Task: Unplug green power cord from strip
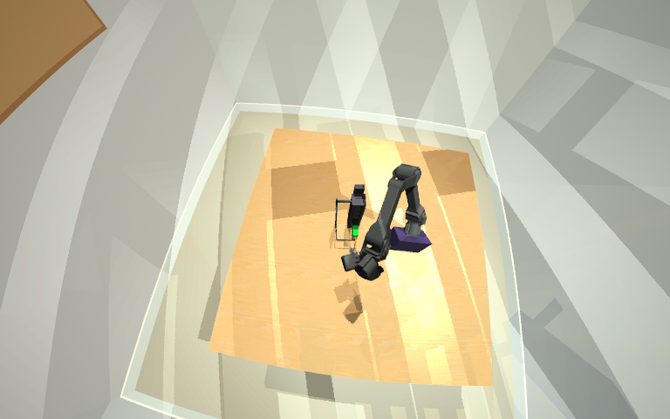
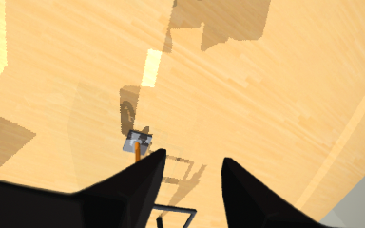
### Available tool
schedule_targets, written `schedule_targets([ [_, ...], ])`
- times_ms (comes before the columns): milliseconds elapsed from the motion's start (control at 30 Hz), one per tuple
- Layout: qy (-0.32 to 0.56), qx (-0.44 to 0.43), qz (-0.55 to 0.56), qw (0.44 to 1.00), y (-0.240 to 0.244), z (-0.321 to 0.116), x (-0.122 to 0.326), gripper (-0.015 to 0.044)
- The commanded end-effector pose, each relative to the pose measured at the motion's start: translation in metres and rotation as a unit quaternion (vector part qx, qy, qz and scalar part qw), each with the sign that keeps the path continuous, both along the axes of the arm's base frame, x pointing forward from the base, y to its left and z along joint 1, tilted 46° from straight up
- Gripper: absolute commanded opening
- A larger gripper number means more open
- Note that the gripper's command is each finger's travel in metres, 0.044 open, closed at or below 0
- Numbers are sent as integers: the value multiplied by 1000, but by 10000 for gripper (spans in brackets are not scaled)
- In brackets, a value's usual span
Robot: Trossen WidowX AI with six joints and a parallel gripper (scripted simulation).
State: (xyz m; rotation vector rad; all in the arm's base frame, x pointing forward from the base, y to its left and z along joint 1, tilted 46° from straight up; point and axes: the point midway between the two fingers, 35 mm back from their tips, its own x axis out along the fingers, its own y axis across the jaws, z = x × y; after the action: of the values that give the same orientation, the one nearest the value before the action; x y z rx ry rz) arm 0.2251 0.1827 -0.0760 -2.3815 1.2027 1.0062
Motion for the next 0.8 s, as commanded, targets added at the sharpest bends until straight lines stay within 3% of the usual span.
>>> schedule_targets([
  [0, 6, 6, -177, 984, -45, 47, 22, 160],
  [100, 7, 4, -232, 973, -62, 63, 25, 160],
  [767, 7, 4, -233, 972, -73, 75, 30, 160],
])
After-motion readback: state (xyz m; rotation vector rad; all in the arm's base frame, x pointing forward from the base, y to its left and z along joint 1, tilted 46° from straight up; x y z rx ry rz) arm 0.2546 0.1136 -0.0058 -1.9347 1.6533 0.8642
